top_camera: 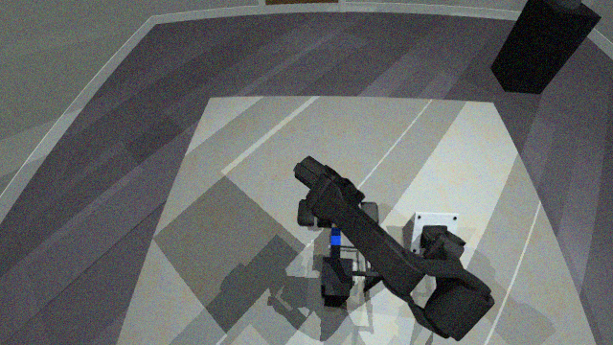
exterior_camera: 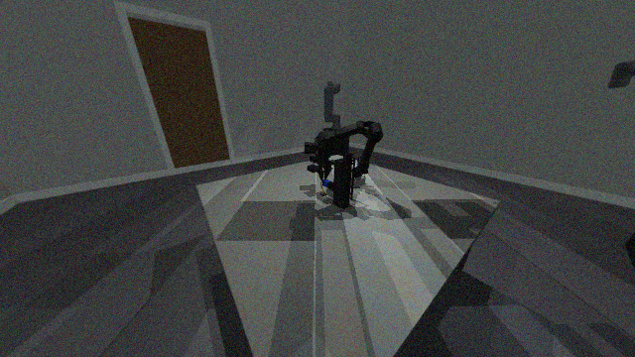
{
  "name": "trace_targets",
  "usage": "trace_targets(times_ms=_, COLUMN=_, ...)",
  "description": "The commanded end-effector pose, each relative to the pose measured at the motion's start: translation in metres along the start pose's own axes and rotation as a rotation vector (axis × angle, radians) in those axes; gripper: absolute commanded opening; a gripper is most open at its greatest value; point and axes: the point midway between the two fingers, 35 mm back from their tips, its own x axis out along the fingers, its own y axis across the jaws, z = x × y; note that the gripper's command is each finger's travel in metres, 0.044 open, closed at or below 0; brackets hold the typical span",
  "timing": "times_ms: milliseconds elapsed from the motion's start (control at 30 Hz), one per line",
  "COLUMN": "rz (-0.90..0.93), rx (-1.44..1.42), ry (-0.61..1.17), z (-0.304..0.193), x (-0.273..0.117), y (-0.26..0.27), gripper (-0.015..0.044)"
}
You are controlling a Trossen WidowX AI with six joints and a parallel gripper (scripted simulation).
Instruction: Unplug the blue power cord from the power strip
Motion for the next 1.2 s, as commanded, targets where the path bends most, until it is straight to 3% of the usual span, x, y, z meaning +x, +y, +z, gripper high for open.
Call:
trace_targets(times_ms=0, rz=0.006, rx=0.01, ry=-0.002, z=0.008, x=-0.003, y=-0.001, gripper=0.0026)
trace_targets(times_ms=400, rz=0.006, rx=0.01, ry=0.002, z=0.0, x=0.0, y=0.0, gripper=0.0341)
trace_targets(times_ms=533, rz=0.006, rx=0.011, ry=-0.002, z=0.022, x=-0.005, y=0.001, gripper=0.044)
trace_targets(times_ms=700, rz=0.006, rx=0.01, ry=-0.002, z=0.06, x=-0.012, y=-0.001, gripper=0.044)
trace_targets(times_ms=1167, rz=0.006, rx=0.01, ry=-0.002, z=0.06, x=-0.012, y=-0.001, gripper=0.044)
